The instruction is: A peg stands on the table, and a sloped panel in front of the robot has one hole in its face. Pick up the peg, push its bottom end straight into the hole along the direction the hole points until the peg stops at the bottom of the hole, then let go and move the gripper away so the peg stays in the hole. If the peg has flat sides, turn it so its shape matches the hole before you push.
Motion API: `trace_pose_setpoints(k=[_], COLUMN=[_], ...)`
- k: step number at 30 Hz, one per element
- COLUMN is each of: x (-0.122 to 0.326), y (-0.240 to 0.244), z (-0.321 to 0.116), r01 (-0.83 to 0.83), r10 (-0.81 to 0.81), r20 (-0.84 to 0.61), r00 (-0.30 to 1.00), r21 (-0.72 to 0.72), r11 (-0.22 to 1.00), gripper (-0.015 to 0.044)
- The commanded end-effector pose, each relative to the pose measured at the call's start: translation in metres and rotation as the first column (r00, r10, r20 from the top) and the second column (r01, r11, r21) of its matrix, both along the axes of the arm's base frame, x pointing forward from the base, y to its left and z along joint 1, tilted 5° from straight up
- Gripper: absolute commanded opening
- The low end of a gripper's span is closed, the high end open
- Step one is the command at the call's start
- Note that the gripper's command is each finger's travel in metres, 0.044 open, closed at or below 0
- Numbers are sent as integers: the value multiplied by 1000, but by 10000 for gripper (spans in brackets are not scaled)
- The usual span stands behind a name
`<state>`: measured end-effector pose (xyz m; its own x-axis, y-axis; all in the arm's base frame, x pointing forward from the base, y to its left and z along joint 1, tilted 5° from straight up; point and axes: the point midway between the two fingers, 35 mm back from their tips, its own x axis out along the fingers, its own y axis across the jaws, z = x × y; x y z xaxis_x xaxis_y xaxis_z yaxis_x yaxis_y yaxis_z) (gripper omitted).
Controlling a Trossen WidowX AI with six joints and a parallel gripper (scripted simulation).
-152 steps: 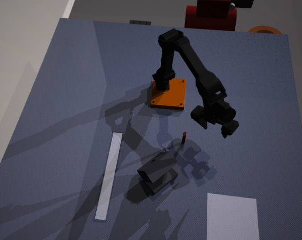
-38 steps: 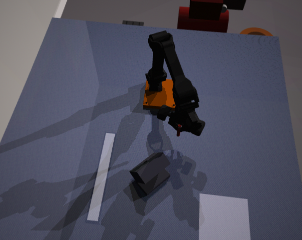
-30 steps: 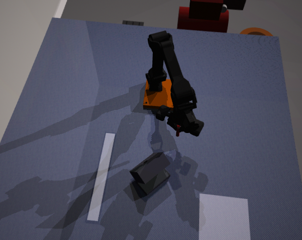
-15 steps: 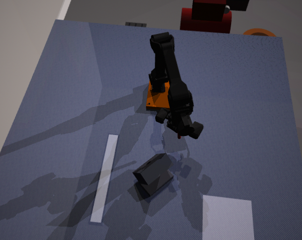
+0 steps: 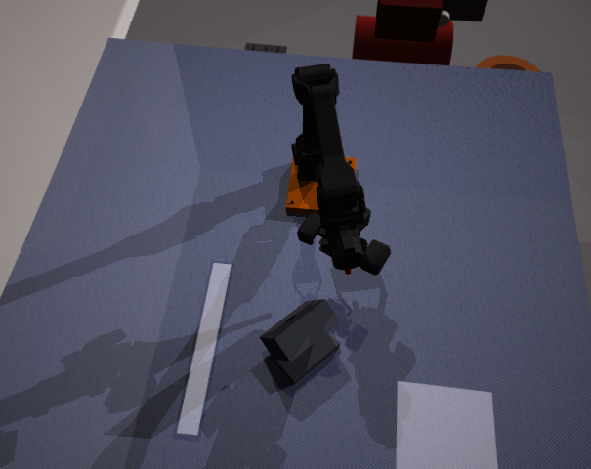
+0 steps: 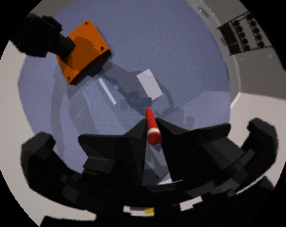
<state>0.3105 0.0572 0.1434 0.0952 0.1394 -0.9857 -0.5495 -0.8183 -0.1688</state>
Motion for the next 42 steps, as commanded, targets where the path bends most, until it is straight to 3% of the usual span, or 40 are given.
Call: trace_pose_setpoints(k=[1,42], x=[1,13], y=[-3,-38], z=[0,-2], r01=[3,62], r10=[-3,-75], r20=[3,53], r00=[1000,996], r21=[19,207], r11=[1000,976], gripper=[0,0])
